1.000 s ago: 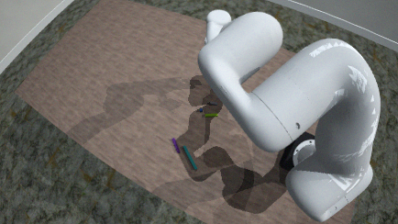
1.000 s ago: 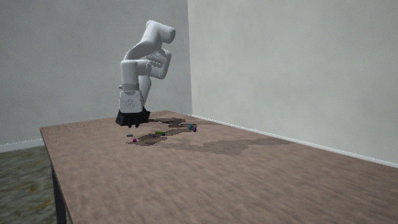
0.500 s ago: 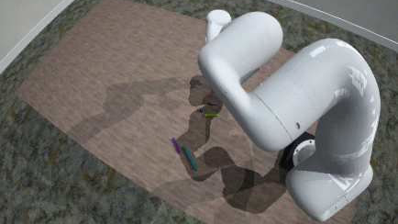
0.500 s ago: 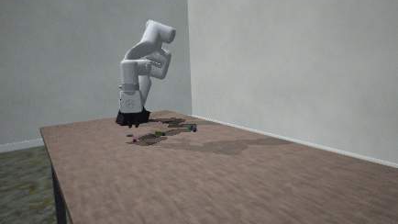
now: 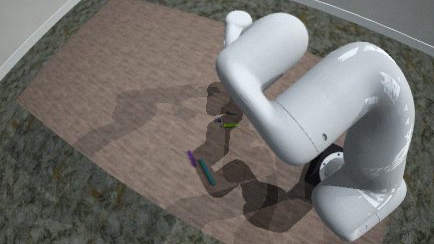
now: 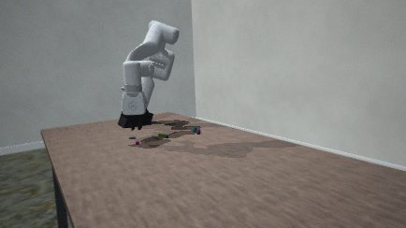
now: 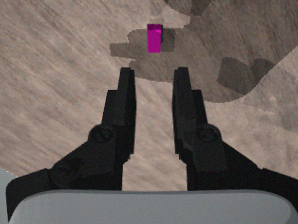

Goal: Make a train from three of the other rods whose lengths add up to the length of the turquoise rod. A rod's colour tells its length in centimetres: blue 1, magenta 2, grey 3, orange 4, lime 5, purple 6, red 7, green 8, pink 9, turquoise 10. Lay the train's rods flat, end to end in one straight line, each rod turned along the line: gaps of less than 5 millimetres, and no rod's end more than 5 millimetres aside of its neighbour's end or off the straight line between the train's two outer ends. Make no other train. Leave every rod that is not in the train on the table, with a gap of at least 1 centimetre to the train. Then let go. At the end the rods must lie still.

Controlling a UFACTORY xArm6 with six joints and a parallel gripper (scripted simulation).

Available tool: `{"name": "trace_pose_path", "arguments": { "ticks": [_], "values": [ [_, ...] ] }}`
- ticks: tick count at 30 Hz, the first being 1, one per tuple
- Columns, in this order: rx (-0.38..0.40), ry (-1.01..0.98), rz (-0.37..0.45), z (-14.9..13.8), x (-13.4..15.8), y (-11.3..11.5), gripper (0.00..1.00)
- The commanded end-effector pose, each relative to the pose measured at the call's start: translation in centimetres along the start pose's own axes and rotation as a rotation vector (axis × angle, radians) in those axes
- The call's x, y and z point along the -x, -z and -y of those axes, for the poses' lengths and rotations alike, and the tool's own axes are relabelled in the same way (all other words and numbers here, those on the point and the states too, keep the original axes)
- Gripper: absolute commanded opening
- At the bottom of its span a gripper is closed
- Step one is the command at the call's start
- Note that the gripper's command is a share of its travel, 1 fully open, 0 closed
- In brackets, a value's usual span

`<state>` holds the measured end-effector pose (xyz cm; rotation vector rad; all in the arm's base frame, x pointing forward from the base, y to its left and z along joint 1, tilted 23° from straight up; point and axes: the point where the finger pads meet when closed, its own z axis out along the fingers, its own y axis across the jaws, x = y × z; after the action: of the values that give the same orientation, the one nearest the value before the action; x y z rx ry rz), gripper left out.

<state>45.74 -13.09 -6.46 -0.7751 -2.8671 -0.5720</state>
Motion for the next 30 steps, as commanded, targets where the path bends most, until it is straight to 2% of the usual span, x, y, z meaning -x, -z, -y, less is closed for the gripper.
{"name": "trace_pose_path", "arguments": {
  "ticks": [1,12,30],
  "values": [
    [0.0,0.001,0.004,0.0,0.2,0.1,0.24],
    [0.0,0.001,0.004,0.0,0.2,-0.4,0.24],
    [0.0,0.001,0.004,0.0,0.2,-2.7,0.24]
  ]
}}
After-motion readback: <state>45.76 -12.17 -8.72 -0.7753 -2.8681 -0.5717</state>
